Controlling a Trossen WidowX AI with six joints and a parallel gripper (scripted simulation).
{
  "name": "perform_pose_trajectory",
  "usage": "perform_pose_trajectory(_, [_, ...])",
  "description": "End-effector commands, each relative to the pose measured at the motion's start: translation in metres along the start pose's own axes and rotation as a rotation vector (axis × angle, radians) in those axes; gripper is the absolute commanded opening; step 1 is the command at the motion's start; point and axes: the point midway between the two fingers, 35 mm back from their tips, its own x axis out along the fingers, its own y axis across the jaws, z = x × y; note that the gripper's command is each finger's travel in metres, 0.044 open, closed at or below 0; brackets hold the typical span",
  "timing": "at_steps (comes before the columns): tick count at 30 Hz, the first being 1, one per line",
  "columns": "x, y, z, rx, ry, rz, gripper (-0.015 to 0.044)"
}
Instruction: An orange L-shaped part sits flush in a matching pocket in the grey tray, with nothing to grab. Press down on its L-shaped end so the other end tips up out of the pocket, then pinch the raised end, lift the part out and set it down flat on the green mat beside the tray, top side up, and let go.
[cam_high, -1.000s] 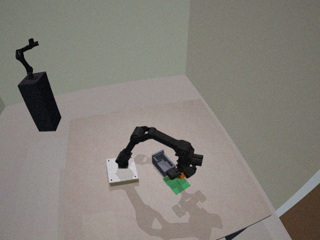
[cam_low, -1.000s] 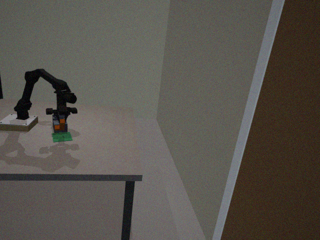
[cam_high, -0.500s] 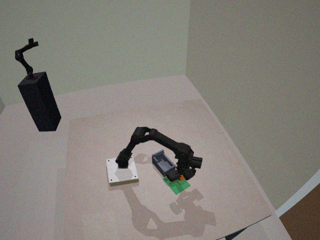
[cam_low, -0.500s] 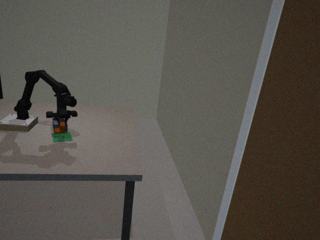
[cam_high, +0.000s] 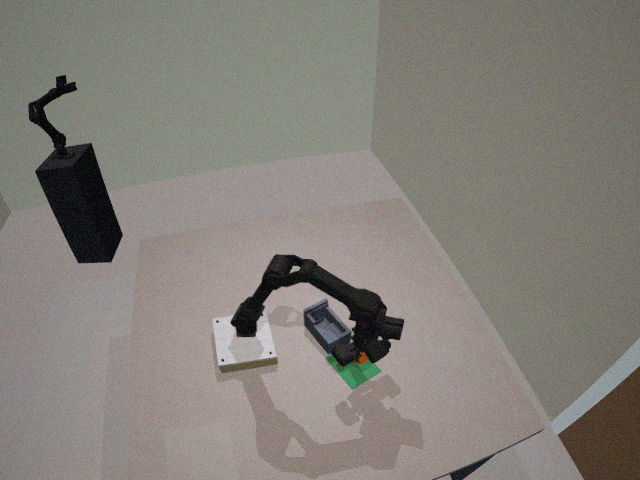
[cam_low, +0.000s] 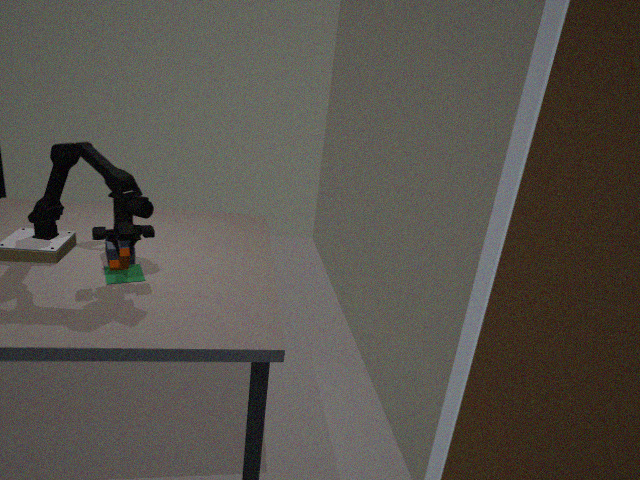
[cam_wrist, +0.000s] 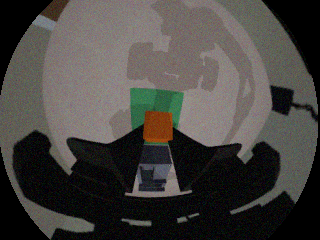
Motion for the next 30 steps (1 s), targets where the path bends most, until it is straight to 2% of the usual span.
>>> perform_pose_trajectory(1, [0.002,0.0,-0.002,-0.006,0.008,0.0,0.0])
perform_pose_trajectory(16, [0.001,0.0,-0.001,0.0,0.002,-0.002,0.0])
perform_pose_trajectory(25, [0.001,0.0,-0.001,0.0,0.002,-0.002,0.0236])
perform_pose_trajectory(30, [-0.029,0.001,0.002,-0.002,0.004,-0.001,0.0368])
